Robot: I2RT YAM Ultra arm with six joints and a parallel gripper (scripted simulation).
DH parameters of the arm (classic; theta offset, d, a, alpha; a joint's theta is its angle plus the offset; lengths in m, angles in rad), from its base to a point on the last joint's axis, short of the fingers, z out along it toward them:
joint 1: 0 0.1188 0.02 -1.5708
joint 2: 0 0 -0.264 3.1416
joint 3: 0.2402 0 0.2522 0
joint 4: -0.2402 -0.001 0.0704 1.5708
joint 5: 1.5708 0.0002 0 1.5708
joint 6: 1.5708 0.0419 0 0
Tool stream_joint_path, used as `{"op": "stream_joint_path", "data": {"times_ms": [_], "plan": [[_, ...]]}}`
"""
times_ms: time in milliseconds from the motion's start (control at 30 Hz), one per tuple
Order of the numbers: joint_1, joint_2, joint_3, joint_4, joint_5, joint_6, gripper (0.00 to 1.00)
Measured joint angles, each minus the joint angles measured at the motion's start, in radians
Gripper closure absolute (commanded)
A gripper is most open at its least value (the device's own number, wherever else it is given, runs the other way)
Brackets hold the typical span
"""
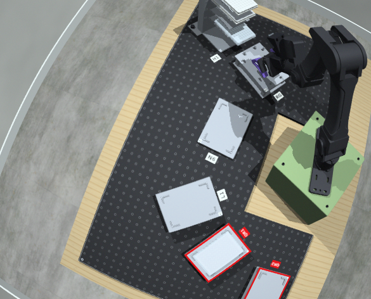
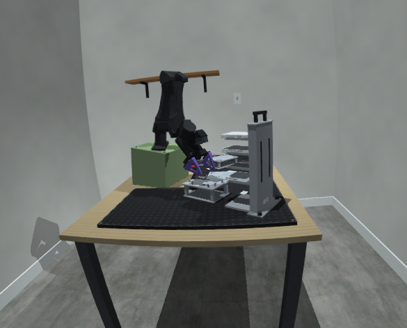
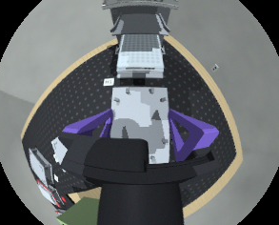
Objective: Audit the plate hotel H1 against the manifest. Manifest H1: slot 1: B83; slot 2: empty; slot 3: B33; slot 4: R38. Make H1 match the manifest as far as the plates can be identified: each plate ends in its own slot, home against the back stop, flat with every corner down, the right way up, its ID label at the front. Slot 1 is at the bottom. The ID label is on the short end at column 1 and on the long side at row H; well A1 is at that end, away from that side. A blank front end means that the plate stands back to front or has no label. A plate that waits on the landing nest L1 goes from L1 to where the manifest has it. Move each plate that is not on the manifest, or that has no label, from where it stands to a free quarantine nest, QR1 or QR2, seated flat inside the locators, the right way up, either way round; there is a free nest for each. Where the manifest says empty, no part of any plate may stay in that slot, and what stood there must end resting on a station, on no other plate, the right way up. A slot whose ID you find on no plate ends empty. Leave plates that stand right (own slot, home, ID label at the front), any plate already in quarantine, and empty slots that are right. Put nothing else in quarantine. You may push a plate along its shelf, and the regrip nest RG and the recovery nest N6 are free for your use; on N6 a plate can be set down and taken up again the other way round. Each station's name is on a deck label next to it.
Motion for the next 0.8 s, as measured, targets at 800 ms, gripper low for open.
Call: {"op": "stream_joint_path", "data": {"times_ms": [800], "plan": [[-0.002, 0.011, -0.004, 0.018, -0.002, -0.001, 1.00]]}}
